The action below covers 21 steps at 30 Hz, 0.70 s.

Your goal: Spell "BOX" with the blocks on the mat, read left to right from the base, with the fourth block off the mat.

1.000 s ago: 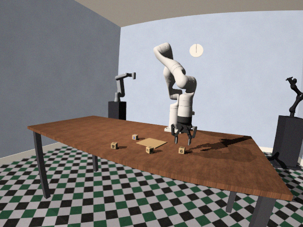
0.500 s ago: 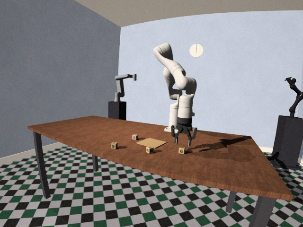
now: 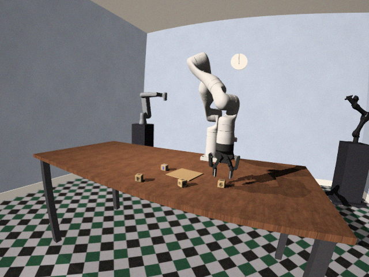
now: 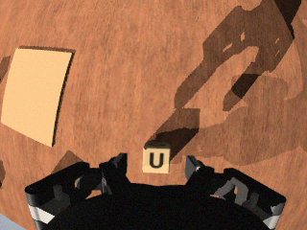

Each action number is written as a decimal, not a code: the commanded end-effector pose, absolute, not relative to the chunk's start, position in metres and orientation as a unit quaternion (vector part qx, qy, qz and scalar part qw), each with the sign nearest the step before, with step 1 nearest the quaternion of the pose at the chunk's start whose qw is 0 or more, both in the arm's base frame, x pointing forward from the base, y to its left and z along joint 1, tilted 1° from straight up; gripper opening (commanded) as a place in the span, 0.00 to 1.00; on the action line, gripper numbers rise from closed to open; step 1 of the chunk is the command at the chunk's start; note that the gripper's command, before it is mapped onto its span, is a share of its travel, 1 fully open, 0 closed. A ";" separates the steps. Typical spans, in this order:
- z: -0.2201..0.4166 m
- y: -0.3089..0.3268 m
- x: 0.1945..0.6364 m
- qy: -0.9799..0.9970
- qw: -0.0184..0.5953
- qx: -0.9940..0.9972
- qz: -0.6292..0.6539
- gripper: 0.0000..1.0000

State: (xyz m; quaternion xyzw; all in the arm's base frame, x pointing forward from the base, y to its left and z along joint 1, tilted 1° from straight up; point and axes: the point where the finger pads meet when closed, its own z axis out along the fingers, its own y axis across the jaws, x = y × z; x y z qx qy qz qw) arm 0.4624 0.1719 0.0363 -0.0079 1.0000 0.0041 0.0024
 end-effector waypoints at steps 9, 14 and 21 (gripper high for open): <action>0.037 0.172 0.463 1.000 0.003 -0.008 0.004 0.67; 0.037 0.172 0.463 1.000 0.003 -0.008 0.004 0.67; 0.035 0.172 0.463 1.000 0.003 -0.008 0.004 0.67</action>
